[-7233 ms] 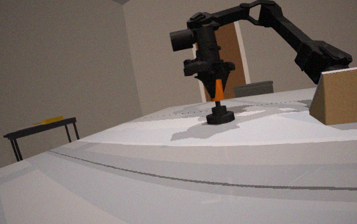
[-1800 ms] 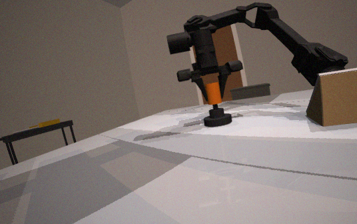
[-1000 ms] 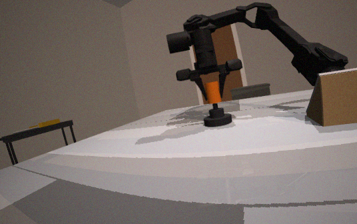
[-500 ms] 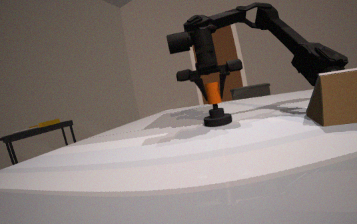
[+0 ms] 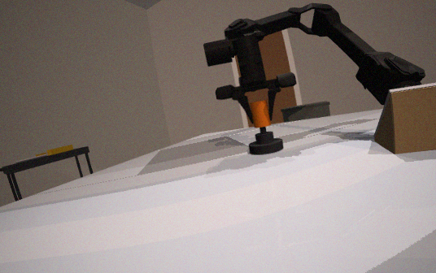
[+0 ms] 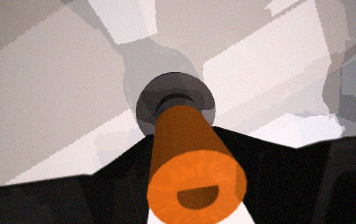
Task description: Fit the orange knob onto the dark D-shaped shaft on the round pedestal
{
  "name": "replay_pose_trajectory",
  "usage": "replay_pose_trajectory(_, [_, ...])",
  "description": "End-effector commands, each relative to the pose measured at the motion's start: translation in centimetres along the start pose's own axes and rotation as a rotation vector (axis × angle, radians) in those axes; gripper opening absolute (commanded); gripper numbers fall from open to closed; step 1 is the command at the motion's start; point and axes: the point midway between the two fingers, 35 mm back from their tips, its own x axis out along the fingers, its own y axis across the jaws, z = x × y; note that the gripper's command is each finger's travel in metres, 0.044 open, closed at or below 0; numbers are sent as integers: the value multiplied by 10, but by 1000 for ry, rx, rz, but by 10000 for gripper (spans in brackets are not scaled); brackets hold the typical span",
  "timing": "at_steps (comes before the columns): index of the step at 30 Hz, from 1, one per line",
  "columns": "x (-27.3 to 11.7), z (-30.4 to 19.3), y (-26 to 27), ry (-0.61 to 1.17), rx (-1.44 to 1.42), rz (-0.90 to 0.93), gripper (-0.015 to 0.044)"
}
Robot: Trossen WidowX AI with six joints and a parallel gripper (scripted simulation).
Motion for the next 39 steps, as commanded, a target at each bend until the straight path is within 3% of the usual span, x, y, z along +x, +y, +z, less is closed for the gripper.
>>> replay_pose_trajectory(1, [0, -1, 1, 1, 1, 2, 0])
replay_pose_trajectory(8, [-4, -1, 0, 1, 10, 2, 0])
replay_pose_trajectory(15, [-3, 0, 0, 1, 210, 2, 0])
replay_pose_trajectory(39, [-3, 0, 0, 1, 210, 2, 0])
